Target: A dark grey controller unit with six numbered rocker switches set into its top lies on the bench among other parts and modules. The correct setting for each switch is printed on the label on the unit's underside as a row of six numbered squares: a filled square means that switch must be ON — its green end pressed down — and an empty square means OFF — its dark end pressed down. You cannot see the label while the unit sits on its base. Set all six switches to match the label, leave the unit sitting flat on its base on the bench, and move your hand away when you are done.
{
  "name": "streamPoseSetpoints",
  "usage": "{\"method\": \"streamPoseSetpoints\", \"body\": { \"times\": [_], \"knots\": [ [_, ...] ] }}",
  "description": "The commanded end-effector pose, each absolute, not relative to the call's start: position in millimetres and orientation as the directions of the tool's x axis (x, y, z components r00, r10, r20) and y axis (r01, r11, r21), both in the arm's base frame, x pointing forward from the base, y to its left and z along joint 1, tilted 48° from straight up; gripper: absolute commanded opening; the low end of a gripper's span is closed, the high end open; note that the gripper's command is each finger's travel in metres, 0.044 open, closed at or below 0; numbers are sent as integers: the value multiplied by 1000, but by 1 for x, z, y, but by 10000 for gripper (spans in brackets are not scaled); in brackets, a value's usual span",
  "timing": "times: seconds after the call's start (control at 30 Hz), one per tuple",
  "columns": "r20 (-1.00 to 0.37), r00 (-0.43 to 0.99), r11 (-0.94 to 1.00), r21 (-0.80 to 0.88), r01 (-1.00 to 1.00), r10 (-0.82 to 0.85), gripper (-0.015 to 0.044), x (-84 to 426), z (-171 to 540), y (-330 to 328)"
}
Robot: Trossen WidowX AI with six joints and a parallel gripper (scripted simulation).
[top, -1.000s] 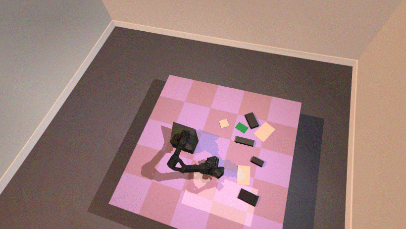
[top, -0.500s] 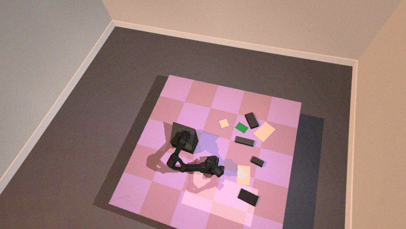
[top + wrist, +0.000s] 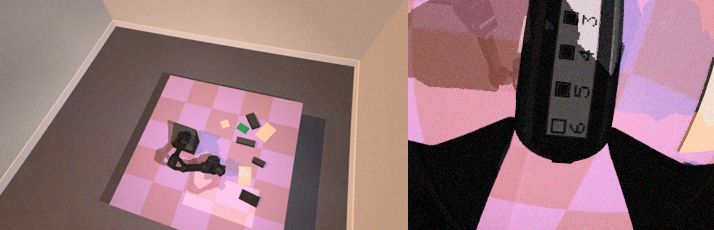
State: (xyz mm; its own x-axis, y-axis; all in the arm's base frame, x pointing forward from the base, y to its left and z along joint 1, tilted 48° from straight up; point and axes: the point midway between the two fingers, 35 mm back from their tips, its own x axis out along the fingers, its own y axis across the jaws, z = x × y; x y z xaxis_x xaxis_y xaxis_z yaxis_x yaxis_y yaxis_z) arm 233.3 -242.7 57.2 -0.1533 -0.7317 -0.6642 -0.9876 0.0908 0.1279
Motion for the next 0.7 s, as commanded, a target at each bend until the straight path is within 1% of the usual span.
{"method": "streamPoseSetpoints", "body": {
  "times": [0.0,0.67],
  "knots": [
    [-665,-152,89,128,-988,-731,336,234,58,-238],
    [-666,-152,89,128,-988,-730,336,236,59,-222]
  ]
}}
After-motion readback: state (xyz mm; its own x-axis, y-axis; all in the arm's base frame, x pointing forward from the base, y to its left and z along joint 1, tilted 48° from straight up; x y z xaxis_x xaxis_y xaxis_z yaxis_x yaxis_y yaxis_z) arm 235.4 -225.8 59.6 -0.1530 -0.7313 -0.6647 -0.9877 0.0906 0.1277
